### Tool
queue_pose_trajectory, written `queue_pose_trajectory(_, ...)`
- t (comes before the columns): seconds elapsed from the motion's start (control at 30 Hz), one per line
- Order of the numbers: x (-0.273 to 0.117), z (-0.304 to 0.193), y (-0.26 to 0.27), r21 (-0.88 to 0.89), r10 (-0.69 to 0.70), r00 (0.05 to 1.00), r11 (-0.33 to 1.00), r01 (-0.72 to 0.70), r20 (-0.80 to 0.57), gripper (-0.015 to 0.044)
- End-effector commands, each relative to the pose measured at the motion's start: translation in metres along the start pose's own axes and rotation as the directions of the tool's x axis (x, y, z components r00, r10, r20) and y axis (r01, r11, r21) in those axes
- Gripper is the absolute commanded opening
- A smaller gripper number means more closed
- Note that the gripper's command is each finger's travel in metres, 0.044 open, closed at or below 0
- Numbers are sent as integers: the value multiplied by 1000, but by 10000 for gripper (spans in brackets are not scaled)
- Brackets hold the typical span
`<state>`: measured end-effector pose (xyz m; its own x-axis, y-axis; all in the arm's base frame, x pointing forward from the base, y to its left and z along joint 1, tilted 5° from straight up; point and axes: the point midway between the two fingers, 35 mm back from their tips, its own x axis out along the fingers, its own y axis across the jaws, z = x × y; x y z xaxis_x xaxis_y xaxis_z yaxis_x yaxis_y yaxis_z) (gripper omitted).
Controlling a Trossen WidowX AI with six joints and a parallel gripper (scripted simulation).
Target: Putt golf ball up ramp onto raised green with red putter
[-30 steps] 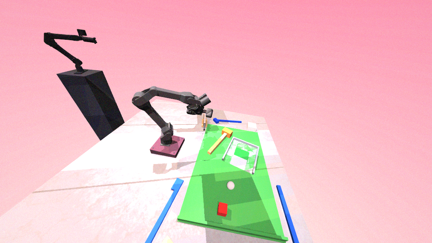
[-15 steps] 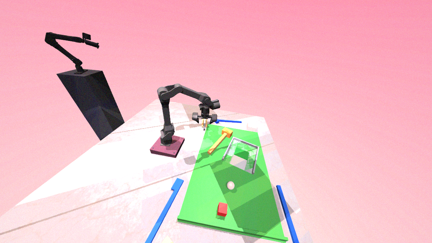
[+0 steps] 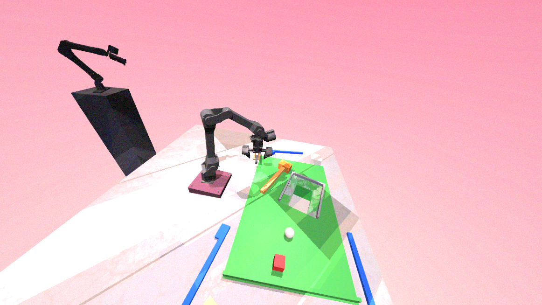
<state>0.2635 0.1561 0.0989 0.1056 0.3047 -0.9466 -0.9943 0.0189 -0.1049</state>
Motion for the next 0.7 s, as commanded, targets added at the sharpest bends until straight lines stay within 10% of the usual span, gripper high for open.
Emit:
queue_pose_trajectory(0.0, 14, -6, 1, -3, 7, 1000, 1000, -7, -10, 440)
queue_pose_trajectory(0.67, 36, -12, 2, -3, 7, 1000, 1000, -7, -10, 440)
